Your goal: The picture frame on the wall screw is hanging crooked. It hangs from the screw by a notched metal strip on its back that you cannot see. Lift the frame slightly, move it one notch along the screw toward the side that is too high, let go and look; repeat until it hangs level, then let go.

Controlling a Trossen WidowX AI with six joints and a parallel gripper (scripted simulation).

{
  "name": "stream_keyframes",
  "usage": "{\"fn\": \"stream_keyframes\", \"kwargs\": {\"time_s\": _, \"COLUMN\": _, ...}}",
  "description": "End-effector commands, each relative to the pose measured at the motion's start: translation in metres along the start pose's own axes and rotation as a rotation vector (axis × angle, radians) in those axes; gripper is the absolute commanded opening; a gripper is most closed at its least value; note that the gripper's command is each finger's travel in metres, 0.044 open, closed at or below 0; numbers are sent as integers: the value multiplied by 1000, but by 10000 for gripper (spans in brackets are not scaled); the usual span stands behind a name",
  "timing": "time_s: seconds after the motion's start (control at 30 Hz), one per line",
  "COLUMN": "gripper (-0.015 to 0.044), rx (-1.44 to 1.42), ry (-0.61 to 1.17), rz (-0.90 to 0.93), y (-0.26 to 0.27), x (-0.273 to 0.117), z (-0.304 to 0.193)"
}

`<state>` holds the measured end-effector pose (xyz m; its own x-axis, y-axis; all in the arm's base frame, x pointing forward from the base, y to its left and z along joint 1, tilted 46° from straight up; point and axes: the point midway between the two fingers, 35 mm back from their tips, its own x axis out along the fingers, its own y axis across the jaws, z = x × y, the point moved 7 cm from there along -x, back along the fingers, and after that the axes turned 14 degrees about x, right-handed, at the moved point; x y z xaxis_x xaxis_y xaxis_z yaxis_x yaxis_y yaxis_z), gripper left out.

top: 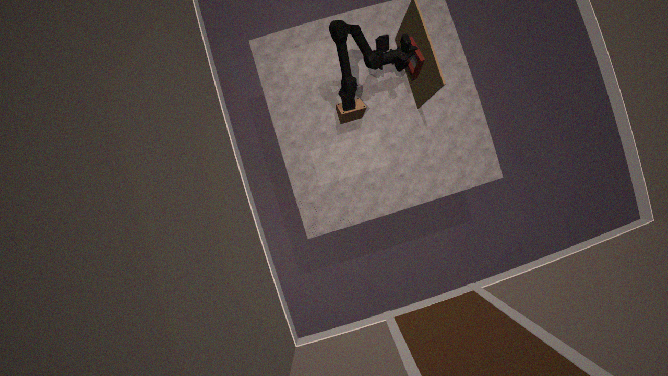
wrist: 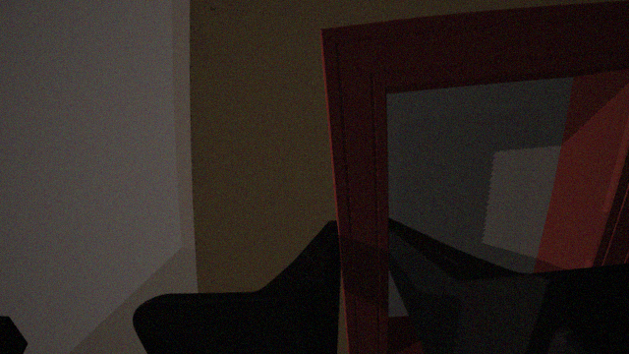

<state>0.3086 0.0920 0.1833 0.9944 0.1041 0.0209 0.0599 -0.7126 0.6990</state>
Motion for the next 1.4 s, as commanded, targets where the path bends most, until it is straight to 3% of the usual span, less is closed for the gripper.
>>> {"fn": "stream_keyframes", "kwargs": {"time_s": 0.0, "gripper": 0, "rx": 24, "ry": 1, "rz": -3, "y": 0, "x": 0, "z": 0}}
{"fn": "stream_keyframes", "kwargs": {"time_s": 1.37, "gripper": 0, "rx": 238, "ry": 2, "rz": -3, "y": 3, "x": 0, "z": 0}}
